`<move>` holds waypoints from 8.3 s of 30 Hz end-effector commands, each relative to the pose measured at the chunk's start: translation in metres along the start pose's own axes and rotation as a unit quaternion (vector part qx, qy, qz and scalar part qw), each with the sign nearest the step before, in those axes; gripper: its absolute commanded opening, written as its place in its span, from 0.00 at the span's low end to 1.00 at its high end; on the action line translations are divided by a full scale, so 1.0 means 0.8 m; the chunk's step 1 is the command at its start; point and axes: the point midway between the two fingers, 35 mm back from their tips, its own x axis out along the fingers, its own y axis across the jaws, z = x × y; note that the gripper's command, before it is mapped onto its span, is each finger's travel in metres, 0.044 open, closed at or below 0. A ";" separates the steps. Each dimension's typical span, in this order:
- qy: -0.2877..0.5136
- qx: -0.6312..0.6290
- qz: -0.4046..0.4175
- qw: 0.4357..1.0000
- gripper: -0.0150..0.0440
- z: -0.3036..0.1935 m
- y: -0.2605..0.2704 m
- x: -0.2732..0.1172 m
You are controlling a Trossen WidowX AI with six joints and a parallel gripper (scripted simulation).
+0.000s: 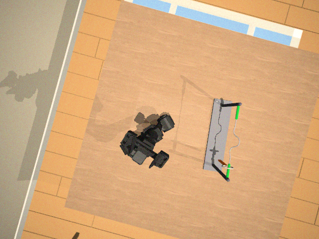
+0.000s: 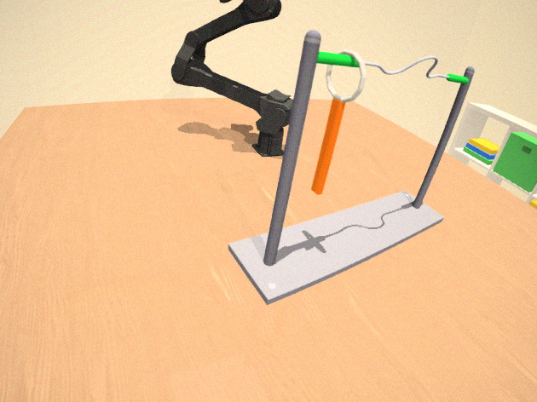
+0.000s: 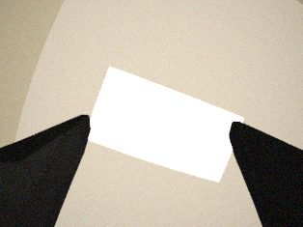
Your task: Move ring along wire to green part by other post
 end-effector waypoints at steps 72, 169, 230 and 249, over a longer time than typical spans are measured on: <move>0.717 -0.512 -0.232 0.413 0.53 0.118 -0.393 -0.514; 0.685 -0.467 -0.283 0.483 0.53 0.037 -0.507 -0.497; 0.684 -0.468 -0.282 0.484 0.00 0.027 -0.505 -0.478; 0.685 -0.468 -0.281 0.483 0.00 0.008 -0.496 -0.487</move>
